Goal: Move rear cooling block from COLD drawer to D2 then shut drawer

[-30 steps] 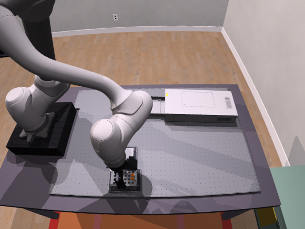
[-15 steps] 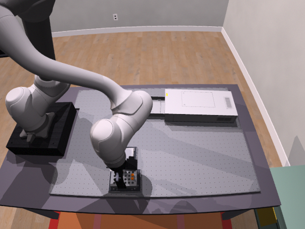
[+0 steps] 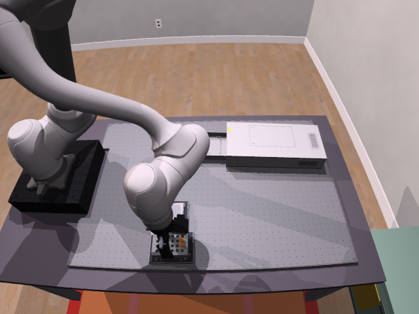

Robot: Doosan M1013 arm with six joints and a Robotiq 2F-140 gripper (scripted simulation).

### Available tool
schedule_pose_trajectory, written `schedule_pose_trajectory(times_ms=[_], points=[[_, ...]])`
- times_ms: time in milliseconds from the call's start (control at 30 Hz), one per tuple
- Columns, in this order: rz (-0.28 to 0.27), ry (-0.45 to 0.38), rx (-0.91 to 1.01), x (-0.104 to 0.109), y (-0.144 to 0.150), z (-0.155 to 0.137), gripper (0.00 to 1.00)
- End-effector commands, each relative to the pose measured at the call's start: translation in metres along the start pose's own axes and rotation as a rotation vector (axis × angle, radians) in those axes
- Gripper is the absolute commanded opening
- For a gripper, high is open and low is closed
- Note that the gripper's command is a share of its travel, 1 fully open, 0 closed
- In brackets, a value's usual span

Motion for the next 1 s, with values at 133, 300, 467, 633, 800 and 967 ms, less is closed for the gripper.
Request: schedule_pose_trajectory(times_ms=[133,300,467,633,800,967], points=[[-0.001,0.001,0.000,0.0007,0.0003,0.0004,0.64],[-0.001,0.001,0.000,0.0007,0.0003,0.0004,0.66],[-0.001,0.001,0.000,0.0007,0.0003,0.0004,0.66],[-0.001,0.001,0.000,0.0007,0.0003,0.0004,0.66],[-0.001,0.001,0.000,0.0007,0.0003,0.0004,0.66],[-0.001,0.001,0.000,0.0007,0.0003,0.0004,0.66]])
Point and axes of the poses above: the point where the finger pads meet when closed, its own x axis back along the fingers, its own y axis across the jaws, z = x × y, the point moved 1 cm from there along x, back along the fingers, and after that the axes turned 11 degrees about x, right-handed, at the moved point
